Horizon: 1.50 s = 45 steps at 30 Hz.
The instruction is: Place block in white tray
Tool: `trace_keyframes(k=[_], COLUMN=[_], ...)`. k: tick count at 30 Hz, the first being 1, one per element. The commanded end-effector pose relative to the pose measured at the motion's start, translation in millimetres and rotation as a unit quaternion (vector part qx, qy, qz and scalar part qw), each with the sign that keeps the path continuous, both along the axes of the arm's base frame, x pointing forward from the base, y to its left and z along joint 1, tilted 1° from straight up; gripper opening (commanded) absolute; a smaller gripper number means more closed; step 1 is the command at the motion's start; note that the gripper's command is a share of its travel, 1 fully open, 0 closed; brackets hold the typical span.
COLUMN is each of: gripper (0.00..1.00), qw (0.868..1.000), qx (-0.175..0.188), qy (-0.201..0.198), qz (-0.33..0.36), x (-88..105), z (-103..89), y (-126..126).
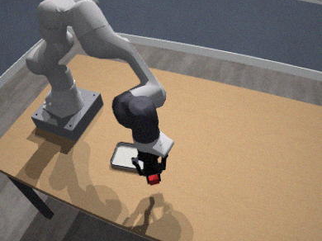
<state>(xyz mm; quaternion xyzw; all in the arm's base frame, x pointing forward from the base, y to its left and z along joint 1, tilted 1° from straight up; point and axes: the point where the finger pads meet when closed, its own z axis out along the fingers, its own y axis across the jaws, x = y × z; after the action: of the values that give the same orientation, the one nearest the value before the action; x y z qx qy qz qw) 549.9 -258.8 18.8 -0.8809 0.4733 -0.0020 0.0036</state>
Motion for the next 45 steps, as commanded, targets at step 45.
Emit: trace_keyframes(k=[45], gripper=[0.10], qw=[1.000], qx=[0.001], qy=[-0.001], qz=[-0.002], x=[-153.4], z=[-1.0], y=[112])
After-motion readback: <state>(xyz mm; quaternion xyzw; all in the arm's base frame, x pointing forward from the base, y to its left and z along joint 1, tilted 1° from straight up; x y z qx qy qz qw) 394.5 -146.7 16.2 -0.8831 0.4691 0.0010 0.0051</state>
